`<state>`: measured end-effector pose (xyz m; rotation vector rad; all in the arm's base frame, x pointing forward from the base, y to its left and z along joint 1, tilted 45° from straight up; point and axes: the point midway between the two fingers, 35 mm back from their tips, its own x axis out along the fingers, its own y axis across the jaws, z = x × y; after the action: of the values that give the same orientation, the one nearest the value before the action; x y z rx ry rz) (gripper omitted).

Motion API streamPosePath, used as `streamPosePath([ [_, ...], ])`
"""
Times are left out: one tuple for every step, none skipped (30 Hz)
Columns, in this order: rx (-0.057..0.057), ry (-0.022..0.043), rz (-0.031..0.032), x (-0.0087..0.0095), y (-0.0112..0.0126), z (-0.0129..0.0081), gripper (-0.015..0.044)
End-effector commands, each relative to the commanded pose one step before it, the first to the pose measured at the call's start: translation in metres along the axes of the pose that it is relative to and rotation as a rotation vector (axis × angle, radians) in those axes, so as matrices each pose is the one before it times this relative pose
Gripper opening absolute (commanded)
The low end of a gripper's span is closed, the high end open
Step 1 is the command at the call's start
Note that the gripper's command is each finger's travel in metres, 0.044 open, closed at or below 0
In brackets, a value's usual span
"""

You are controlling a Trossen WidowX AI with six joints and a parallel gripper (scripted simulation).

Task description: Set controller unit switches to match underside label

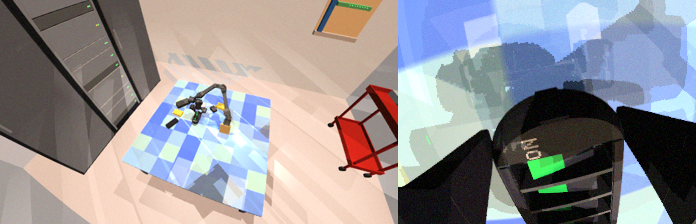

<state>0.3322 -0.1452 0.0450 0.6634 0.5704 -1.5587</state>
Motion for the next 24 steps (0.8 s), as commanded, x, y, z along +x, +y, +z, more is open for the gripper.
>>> streamPosePath([
  [-0.0138, 0.00314, -0.00542, 0.00146, -0.0023, -0.00237, 0.0338],
  [0.002, -0.00045, 0.00083, -0.00033, 0.00036, 0.00034, 0.0338],
  [0.0023, -0.0005, 0.00093, -0.00037, 0.0004, 0.00038, 0.0338],
  [0.0026, -0.00057, 0.00105, -0.00042, 0.00045, 0.00043, 0.0338],
  [0.0064, -0.00163, 0.00238, -0.00011, 0.00095, 0.00098, 0.0364],
  [0.0, 0.0, 0.0, 0.0, 0.0, 0.0, 0.039],
  [0.0, 0.0, 0.0, 0.0, 0.0, 0.0, 0.0417],
  [0.0, 0.0, 0.0, 0.0, 0.0, 0.0, 0.044],
  [0.0, 0.0, 0.0, 0.0, 0.0, 0.0, 0.044],
  [0.0, 0.0, 0.0, 0.0, 0.0, 0.0, 0.044],
  [0.0, 0.0, 0.0, 0.0, 0.0, 0.0, 0.044],
  [0.0, 0.0, 0.0, 0.0, 0.0, 0.0, 0.044],
  [0.0, 0.0, 0.0, 0.0, 0.0, 0.0, 0.044],
  [0.0, 0.0, 0.0, 0.0, 0.0, 0.0, 0.044],
  [0.0, 0.0, 0.0, 0.0, 0.0, 0.0, 0.044],
  [0.0, 0.0, 0.0, 0.0, 0.0, 0.0, 0.044],
  [-0.0003, 0.0009, 0.00016, -0.00133, 0.00021, -0.00212, 0.044],
  [-0.001, 0.00243, 0.00041, -0.004, 0.00053, -0.00631, 0.044],
  [-0.0016, 0.00316, 0.00046, -0.00669, 0.00052, -0.01041, 0.044],
  [-0.0019, 0.00232, 0.00023, -0.00872, 0.00001, -0.0133, 0.044],
  [0.0001, -0.00047, -0.00045, -0.00845, -0.00072, -0.01264, 0.044],
  [0.0023, -0.00261, -0.00082, -0.00617, -0.001, -0.00906, 0.044],
  [0.0019, -0.00228, -0.00049, -0.00365, -0.00078, -0.00525, 0.044],
  [0.0006, -0.00085, -0.00014, -0.00122, -0.00029, -0.00173, 0.044],
])
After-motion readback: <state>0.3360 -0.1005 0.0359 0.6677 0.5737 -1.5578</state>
